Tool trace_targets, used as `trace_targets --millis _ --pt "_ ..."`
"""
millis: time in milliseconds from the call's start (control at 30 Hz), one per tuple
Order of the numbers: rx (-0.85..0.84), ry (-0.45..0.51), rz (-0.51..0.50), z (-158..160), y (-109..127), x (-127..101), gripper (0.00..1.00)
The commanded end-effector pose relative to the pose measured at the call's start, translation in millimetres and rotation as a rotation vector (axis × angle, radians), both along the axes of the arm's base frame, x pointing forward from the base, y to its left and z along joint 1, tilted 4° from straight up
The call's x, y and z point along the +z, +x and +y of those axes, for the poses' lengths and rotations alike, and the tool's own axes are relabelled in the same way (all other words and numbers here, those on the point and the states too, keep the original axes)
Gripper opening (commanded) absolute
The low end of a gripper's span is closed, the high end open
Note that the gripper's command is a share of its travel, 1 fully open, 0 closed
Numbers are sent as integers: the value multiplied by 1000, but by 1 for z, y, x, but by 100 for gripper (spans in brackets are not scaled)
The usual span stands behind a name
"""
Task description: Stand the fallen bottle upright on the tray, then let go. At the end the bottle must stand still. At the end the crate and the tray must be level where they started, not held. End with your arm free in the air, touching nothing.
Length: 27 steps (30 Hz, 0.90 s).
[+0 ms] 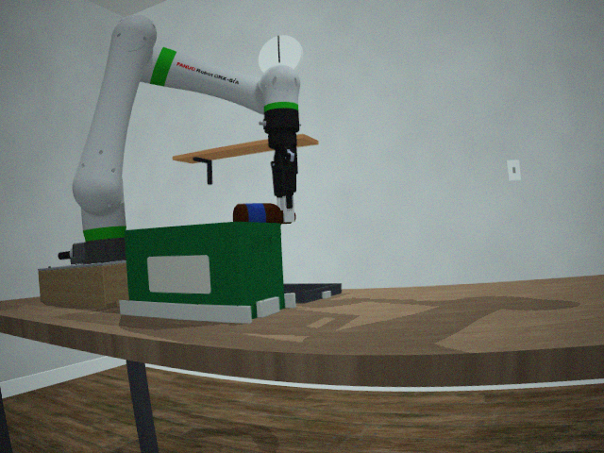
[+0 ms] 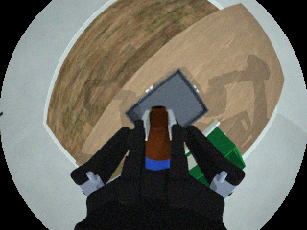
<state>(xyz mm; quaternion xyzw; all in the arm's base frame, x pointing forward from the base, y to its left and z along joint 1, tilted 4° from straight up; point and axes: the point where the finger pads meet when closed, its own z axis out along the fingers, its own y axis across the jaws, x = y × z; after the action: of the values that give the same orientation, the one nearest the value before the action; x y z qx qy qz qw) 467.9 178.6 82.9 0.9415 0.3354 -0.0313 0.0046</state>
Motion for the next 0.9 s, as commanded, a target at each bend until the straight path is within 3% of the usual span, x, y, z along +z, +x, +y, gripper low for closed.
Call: trace_targets --millis 0,867 --pt "0 0 0 0 0 0 0" --pt "-9 0 -1 0 0 0 0"
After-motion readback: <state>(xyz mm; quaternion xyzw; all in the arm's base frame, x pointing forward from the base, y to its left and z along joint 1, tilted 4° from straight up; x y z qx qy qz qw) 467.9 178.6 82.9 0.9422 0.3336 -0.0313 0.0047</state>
